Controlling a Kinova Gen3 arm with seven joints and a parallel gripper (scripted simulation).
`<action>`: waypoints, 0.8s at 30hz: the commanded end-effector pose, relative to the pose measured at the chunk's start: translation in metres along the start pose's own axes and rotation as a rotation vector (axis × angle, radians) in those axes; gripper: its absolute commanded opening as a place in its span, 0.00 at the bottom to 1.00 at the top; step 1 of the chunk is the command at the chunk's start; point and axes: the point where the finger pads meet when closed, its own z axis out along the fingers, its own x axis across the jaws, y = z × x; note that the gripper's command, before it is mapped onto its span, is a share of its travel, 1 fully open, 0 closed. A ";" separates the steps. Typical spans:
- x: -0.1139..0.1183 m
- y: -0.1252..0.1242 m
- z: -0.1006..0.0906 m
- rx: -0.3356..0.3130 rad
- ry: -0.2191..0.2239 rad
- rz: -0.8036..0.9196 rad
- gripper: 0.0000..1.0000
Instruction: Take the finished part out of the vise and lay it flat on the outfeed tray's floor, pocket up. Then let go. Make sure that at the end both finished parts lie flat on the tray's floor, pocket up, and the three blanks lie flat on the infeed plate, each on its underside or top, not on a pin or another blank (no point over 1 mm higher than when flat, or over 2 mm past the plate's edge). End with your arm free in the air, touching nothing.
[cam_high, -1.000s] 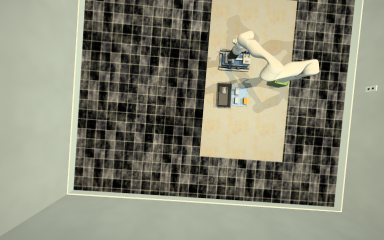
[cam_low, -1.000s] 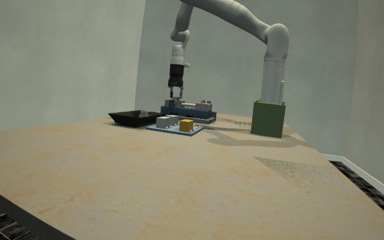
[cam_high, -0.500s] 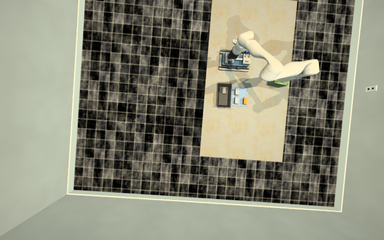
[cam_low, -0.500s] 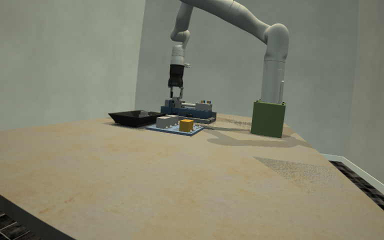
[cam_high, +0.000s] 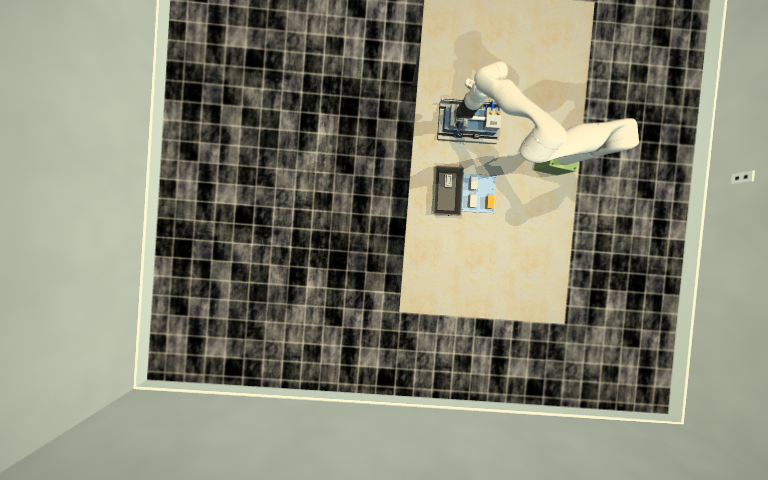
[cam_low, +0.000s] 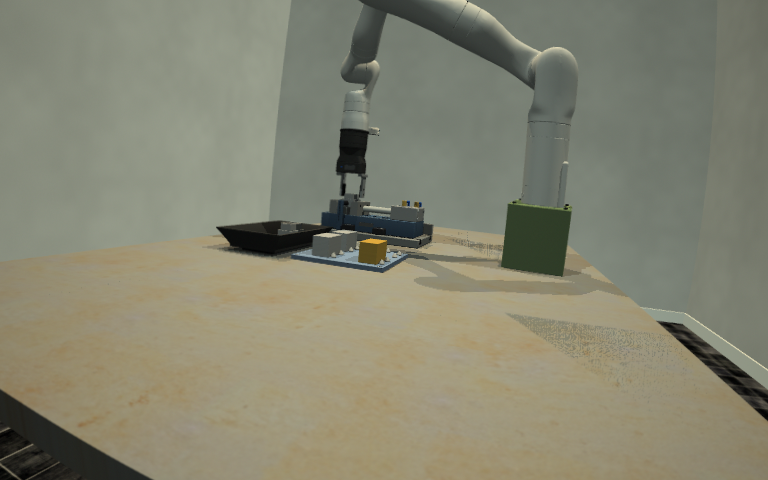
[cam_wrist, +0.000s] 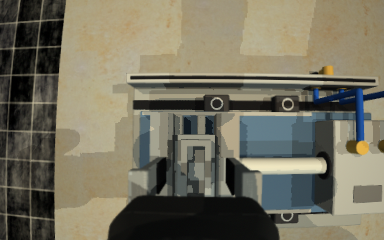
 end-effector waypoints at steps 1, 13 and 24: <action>-0.001 0.000 -0.001 0.000 -0.002 0.000 1.00; -0.001 0.000 -0.001 0.000 -0.002 0.000 1.00; -0.001 0.000 -0.001 0.000 -0.002 0.000 0.00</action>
